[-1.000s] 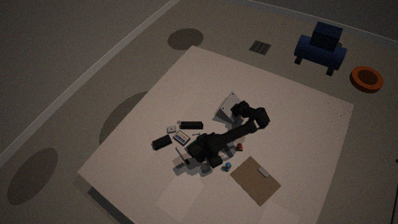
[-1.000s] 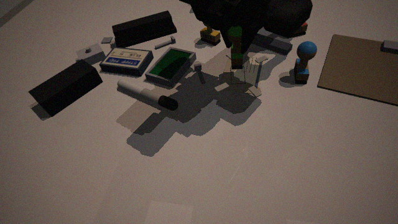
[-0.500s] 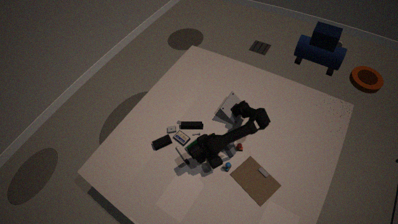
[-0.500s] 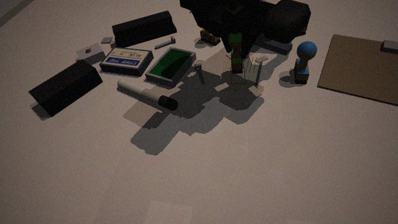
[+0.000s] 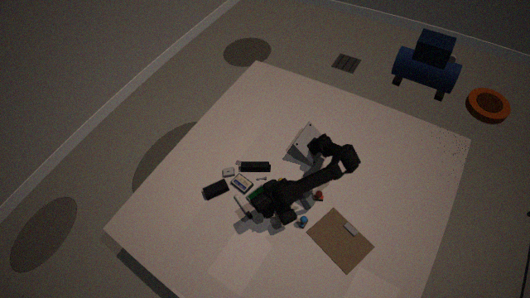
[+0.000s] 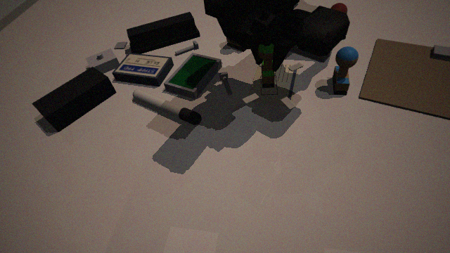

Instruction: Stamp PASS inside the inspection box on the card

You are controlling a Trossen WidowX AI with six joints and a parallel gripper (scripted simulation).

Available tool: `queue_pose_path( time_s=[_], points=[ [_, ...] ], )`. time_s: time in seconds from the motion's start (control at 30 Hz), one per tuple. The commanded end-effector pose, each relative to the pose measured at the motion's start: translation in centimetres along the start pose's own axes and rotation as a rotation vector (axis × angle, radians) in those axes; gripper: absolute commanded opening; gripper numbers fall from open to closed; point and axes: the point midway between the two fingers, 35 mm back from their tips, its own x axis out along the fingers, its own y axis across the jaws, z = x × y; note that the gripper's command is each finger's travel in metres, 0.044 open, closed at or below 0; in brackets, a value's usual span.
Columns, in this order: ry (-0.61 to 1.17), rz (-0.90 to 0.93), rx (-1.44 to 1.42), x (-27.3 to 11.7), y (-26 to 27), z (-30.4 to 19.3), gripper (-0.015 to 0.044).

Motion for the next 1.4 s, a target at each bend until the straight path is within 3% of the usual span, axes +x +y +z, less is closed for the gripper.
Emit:
queue_pose_path(
  time_s=[0.0, 1.37],
  points=[
    [0.003, 0.005, 0.004, 0.4, 0.1, -0.1, 0.0],
    [0.003, 0.005, 0.004, 1.4, 0.1, -0.2, 0.0]
  ],
)
